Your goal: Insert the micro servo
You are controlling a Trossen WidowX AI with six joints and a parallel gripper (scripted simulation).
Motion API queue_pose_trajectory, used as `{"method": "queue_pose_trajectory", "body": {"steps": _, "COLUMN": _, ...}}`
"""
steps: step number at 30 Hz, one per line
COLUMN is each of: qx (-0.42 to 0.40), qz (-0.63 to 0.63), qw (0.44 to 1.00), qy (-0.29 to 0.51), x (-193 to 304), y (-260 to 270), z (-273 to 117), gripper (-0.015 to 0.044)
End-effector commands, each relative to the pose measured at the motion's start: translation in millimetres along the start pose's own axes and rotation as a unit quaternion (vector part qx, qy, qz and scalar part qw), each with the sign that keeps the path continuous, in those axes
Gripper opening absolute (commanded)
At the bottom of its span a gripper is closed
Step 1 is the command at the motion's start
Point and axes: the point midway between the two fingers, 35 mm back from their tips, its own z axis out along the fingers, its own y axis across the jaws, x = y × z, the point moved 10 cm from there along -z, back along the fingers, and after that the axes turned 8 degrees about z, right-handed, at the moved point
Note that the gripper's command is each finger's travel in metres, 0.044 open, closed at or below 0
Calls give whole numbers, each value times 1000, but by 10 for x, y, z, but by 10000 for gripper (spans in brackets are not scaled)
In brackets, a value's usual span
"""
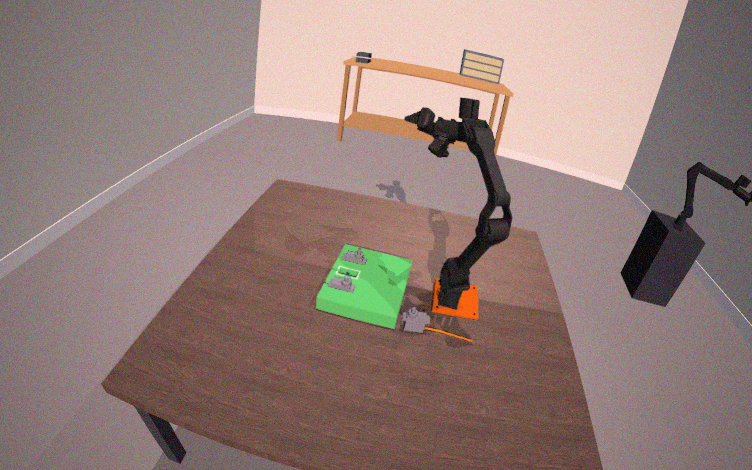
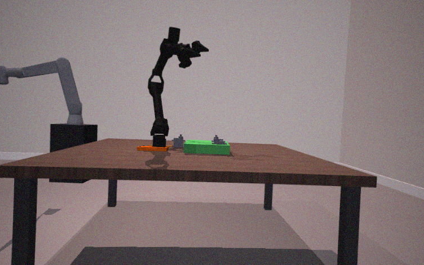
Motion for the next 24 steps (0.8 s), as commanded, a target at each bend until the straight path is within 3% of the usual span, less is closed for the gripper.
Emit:
{"method": "queue_pose_trajectory", "body": {"steps": 1, "qx": 16, "qz": 33, "qw": 997, "qy": -63, "x": -270, "y": -69, "z": 169, "gripper": 440}}
{"method": "queue_pose_trajectory", "body": {"steps": 13, "qx": 36, "qz": 69, "qw": 965, "qy": -249, "x": -1111, "y": -313, "z": 499, "gripper": 440}}
{"method": "queue_pose_trajectory", "body": {"steps": 24, "qx": 24, "qz": 44, "qw": 911, "qy": -410, "x": -1956, "y": -520, "z": 479, "gripper": 440}}
